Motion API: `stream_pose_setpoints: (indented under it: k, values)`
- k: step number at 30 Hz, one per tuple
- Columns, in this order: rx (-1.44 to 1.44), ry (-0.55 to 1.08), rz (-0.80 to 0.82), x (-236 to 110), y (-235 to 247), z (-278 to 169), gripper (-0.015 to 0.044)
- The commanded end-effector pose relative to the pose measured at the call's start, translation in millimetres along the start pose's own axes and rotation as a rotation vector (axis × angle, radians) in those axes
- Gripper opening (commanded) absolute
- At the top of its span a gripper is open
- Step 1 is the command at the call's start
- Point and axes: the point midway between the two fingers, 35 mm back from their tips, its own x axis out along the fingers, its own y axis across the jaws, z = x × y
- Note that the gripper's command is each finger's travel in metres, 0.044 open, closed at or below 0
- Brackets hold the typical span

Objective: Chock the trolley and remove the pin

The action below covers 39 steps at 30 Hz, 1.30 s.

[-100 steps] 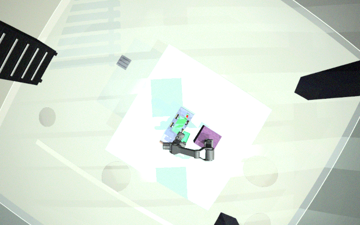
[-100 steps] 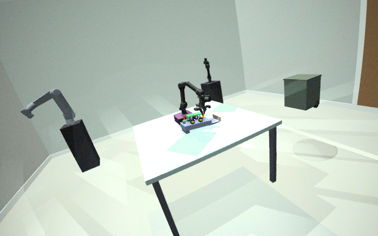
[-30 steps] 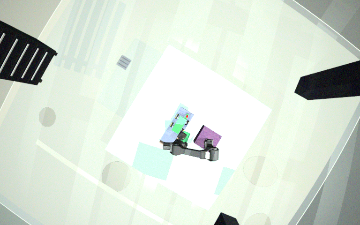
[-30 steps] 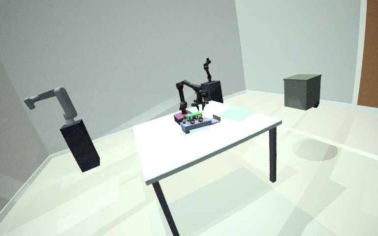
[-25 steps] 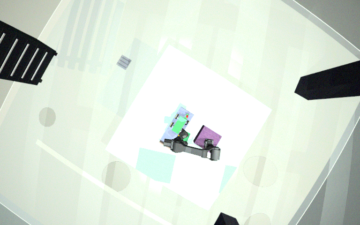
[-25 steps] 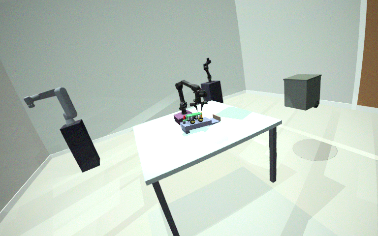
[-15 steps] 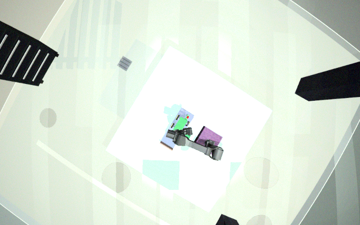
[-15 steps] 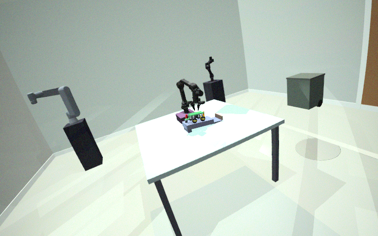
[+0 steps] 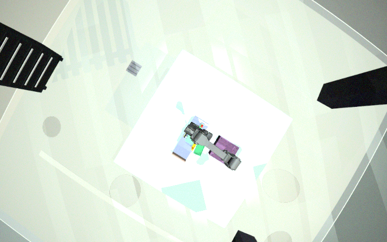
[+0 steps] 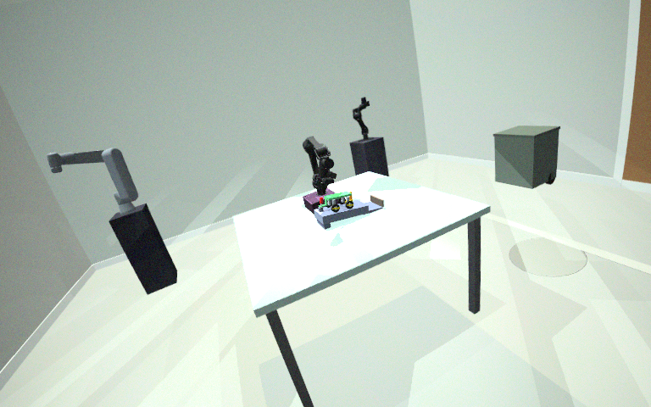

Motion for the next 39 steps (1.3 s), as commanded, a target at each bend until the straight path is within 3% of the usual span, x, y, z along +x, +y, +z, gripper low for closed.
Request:
stream_pose_setpoints:
  k: [1, 39]
  values:
    - [0.030, 0.010, 0.002, -1, 0, -4, 0.0190]
    - [0.030, 0.011, 0.002, 49, 0, -4, 0.0190]
